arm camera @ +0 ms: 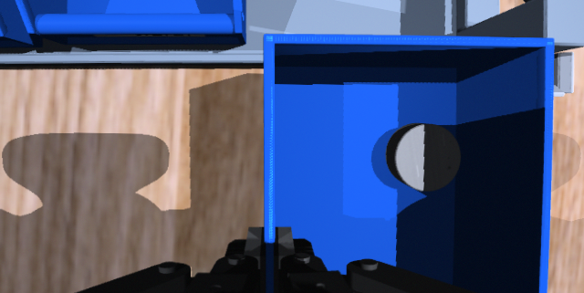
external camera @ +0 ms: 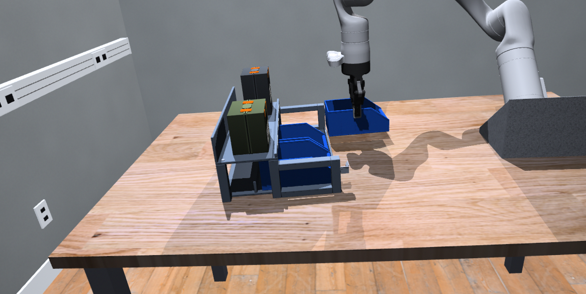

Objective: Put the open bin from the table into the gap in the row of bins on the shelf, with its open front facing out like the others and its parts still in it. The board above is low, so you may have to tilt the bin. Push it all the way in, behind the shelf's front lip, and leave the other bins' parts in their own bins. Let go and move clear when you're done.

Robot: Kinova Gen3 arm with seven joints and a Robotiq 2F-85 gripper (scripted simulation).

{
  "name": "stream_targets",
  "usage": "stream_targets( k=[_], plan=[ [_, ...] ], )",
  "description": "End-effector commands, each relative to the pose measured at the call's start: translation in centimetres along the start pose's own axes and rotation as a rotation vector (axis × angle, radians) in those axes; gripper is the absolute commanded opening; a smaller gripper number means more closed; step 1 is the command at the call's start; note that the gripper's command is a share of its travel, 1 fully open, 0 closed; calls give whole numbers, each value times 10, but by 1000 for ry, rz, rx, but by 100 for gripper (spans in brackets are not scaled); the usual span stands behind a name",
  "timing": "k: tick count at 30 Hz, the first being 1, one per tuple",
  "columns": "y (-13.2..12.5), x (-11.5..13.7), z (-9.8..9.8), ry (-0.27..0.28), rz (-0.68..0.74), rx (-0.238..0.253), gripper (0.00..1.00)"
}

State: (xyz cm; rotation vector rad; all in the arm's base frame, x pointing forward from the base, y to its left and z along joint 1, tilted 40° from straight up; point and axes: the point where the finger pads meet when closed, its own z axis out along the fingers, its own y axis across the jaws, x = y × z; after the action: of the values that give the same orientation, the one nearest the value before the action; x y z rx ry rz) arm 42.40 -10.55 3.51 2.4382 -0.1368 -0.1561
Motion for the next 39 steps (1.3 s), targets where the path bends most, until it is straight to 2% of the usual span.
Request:
stream_targets(
  k=[1, 39],
  plan=[
    [0, 1, -2, 4, 0, 1, 10],
    [0, -6, -2, 4, 0, 1, 10]
  ],
)
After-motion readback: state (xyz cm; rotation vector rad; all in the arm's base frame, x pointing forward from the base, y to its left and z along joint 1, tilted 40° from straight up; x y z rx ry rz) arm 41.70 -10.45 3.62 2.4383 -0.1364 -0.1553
